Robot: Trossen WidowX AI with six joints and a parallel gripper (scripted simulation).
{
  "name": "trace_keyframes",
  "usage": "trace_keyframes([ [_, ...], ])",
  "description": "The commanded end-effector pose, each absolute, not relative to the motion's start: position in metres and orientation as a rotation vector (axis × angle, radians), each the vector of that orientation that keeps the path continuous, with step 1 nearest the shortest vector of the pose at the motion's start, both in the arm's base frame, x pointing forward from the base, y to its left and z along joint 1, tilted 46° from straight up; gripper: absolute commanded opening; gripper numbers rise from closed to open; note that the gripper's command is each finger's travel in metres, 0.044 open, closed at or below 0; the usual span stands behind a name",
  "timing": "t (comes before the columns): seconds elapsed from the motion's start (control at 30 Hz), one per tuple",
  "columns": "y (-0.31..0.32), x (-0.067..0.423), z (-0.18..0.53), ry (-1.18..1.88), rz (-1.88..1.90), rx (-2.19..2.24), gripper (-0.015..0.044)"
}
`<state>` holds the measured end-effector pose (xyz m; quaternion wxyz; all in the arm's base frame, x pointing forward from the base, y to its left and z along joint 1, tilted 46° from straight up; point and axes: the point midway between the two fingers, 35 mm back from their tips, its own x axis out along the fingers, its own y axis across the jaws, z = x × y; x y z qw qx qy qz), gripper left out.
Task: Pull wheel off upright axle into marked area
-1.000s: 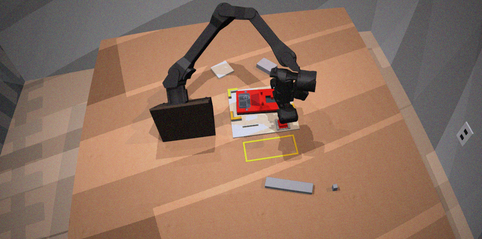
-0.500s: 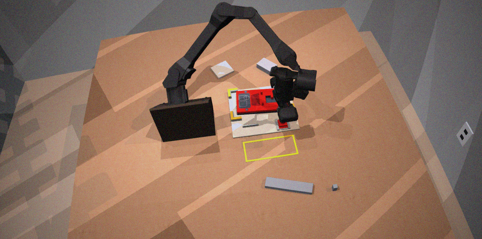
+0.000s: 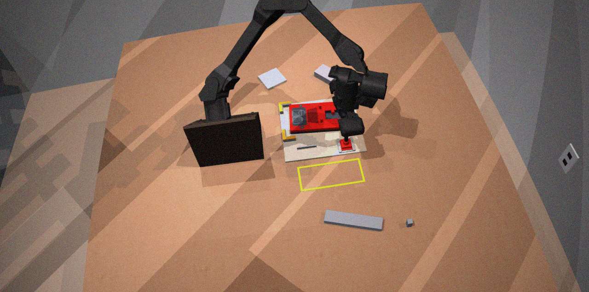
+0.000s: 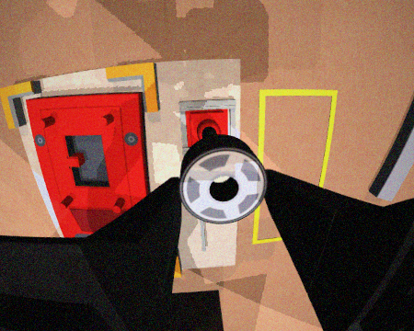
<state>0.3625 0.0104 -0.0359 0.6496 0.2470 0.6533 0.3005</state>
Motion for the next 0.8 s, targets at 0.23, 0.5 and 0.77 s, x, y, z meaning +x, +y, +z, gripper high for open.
trace_keyframes([
  [0.23,-0.035,0.336,-0.074,1.490,0.670,0.556,0.0000],
  [0.5,-0.064,0.311,-0.098,1.487,0.674,0.555,0.0000],
  [0.77,-0.053,0.310,-0.110,1.487,0.674,0.556,0.0000],
])
